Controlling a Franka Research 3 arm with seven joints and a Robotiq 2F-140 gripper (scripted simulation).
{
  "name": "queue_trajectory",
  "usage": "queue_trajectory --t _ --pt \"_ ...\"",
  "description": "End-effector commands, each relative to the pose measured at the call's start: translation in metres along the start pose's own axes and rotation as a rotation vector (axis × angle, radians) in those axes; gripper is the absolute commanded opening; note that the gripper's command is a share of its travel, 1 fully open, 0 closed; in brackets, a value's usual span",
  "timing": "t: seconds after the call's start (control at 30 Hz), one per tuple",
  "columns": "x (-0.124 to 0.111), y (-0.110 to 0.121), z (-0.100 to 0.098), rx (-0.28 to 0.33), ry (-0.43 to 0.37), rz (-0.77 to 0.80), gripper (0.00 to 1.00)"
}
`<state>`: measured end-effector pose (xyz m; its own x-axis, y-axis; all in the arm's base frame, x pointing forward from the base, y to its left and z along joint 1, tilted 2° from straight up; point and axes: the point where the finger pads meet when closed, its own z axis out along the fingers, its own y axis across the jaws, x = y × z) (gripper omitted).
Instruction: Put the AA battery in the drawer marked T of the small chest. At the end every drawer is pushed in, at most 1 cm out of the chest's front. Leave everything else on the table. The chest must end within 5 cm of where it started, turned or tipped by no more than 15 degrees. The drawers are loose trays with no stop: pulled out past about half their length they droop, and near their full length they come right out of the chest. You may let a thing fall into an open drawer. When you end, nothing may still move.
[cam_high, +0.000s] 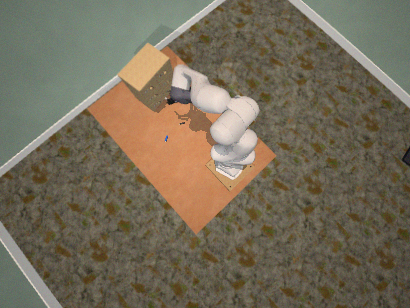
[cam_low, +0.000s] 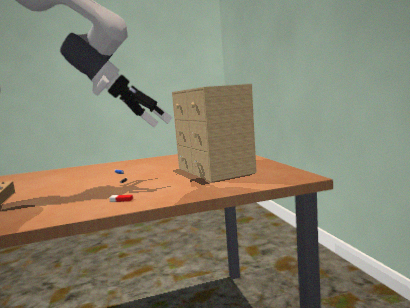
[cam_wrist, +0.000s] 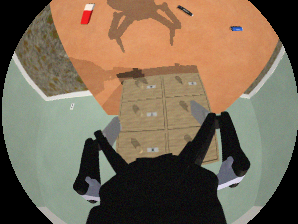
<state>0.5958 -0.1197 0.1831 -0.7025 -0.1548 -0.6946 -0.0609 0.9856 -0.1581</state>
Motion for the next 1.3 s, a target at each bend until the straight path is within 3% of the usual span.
queue_trajectory --t 0.0,0.2,0.27,0.77,1.27 --pt "0.013 -0.008 -0.009 -0.087 0.13 0.093 1.0" --pt "0.013 -0.008 -0.02 -0.092 0.242 0.088 1.0" --pt "0.013 -0.008 -0.02 -0.092 0.242 0.088 1.0" --pt "0.014 -0.011 -0.058 -0.108 0.608 0.072 1.0" --pt "0.014 -0.012 -0.073 -0.114 0.757 0.063 1.0"
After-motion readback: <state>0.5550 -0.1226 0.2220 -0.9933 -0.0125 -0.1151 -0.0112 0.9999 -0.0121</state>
